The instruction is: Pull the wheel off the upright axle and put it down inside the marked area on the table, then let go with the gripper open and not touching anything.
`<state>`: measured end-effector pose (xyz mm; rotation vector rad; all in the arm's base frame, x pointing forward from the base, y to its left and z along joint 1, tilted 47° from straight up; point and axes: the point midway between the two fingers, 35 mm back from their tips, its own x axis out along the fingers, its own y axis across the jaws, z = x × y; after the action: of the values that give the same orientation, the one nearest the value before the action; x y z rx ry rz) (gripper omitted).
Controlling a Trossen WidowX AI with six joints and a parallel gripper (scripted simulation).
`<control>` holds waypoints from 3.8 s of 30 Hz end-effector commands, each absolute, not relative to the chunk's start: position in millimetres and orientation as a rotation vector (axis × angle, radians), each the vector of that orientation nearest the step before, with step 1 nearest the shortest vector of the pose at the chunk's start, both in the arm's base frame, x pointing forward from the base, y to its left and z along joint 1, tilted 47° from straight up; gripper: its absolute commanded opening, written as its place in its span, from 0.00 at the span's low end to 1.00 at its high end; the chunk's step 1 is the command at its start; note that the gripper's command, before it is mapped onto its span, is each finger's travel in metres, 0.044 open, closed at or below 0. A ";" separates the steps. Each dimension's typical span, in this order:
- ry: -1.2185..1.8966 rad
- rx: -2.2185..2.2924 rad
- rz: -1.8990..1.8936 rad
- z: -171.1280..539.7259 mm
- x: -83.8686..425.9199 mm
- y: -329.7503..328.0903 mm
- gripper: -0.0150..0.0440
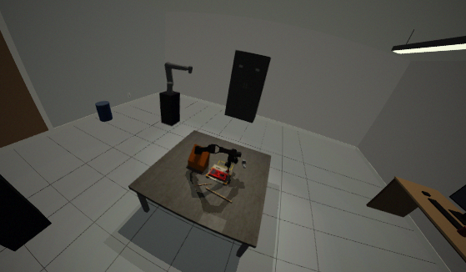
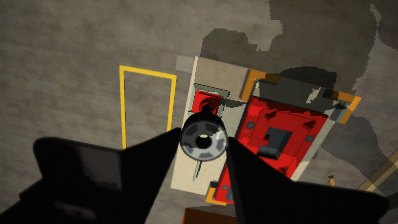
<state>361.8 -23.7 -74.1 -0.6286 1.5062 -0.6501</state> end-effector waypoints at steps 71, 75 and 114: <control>1.484 -0.602 -0.649 -196.2 304.7 -17.4 0.48; 1.484 -0.602 -0.649 -196.2 304.7 -17.4 0.65; 1.494 -0.613 -0.643 -99.9 221.8 36.4 1.00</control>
<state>224.4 36.5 -102.2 -0.6194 1.4935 -0.6414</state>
